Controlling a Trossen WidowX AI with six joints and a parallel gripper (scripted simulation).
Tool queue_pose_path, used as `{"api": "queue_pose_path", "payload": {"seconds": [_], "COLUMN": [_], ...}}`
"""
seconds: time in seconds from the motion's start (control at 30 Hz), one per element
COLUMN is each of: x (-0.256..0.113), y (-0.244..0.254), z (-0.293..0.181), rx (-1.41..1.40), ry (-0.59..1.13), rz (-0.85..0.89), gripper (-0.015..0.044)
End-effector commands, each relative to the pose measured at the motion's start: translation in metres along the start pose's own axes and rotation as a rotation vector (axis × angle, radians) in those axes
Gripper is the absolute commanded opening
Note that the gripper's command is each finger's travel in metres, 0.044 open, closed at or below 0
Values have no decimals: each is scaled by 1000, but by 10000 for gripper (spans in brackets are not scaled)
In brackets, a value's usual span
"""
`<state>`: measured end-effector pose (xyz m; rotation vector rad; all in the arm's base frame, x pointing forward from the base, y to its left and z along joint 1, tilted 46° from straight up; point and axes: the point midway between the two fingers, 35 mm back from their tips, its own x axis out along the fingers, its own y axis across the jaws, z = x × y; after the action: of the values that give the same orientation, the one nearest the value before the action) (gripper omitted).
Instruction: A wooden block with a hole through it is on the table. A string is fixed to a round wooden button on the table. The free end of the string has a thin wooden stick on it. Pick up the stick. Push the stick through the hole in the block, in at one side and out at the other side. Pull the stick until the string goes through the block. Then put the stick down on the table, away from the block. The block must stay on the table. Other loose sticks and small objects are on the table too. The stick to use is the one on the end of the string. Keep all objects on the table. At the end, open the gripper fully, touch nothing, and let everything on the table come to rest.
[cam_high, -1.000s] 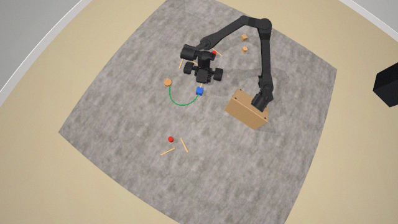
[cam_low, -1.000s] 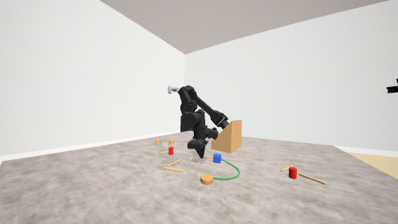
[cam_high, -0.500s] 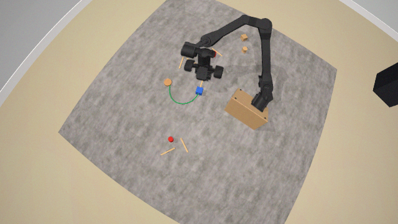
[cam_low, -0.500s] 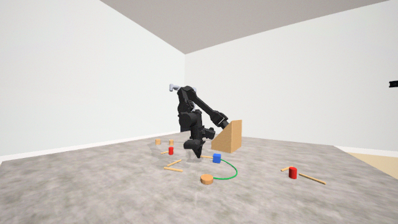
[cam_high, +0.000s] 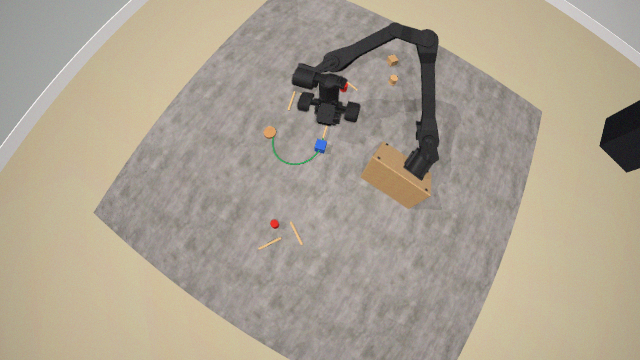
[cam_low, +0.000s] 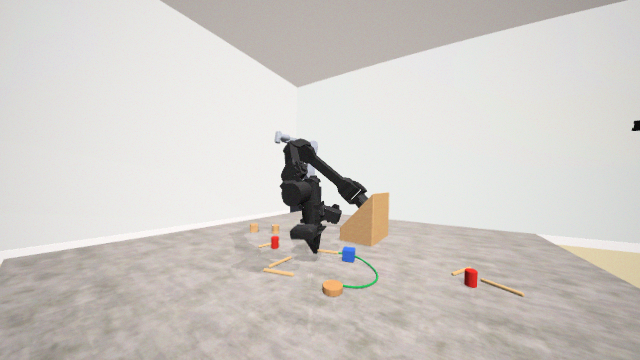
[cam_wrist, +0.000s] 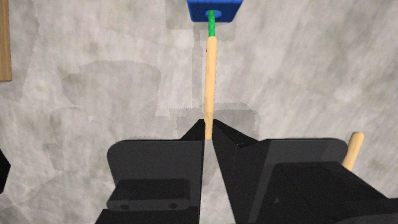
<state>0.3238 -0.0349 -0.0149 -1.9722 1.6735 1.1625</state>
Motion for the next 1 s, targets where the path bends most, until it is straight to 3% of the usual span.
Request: {"api": "queue_pose_path", "payload": {"seconds": [0.0, 0.97], "x": [-2, -4], "y": [0, 20], "z": [-5, -30], "rx": [1, 105], "ry": [6, -4], "rz": [-2, 8], "gripper": [0, 0]}}
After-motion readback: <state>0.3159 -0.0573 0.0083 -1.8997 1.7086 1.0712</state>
